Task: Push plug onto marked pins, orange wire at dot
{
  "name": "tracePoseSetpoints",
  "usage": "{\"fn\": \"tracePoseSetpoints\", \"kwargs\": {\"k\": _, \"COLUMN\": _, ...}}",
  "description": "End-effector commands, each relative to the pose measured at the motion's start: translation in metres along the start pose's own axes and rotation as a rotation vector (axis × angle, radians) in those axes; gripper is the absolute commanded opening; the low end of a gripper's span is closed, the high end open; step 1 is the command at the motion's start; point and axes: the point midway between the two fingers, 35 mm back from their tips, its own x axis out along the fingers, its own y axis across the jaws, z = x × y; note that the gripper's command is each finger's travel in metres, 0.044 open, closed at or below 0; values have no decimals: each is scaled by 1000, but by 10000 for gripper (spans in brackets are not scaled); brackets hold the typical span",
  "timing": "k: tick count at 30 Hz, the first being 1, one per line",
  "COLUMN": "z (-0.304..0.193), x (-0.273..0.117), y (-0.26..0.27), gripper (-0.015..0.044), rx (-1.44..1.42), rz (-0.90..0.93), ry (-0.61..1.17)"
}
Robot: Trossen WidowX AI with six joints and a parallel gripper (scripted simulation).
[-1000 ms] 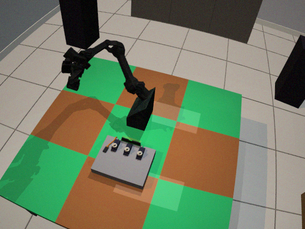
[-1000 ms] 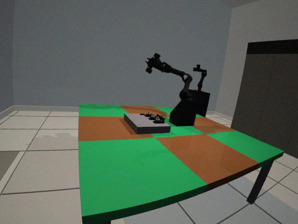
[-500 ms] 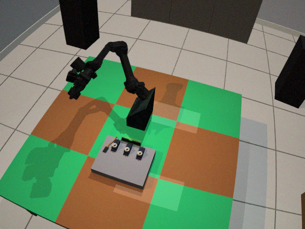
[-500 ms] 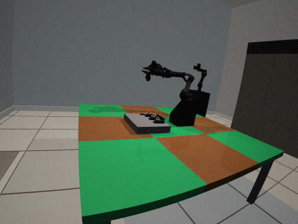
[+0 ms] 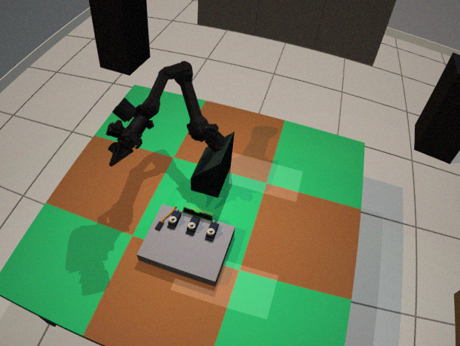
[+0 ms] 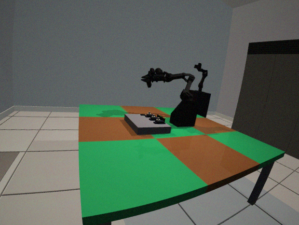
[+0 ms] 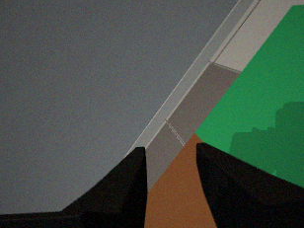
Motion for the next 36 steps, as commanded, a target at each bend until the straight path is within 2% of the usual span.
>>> {"fn": "tracePoseSetpoints", "kwargs": {"k": 1, "z": -22, "x": 17, "y": -6, "gripper": 115, "rx": -10, "rz": -57, "ry": 115}}
{"fn": "tracePoseSetpoints", "kwargs": {"k": 17, "z": -119, "x": 58, "y": -26, "gripper": 115, "rx": -118, "rz": -285, "ry": 598}}
{"fn": "tracePoseSetpoints", "kwargs": {"k": 36, "z": -215, "x": 61, "y": -46, "gripper": 115, "rx": -457, "rz": -524, "ry": 1098}}
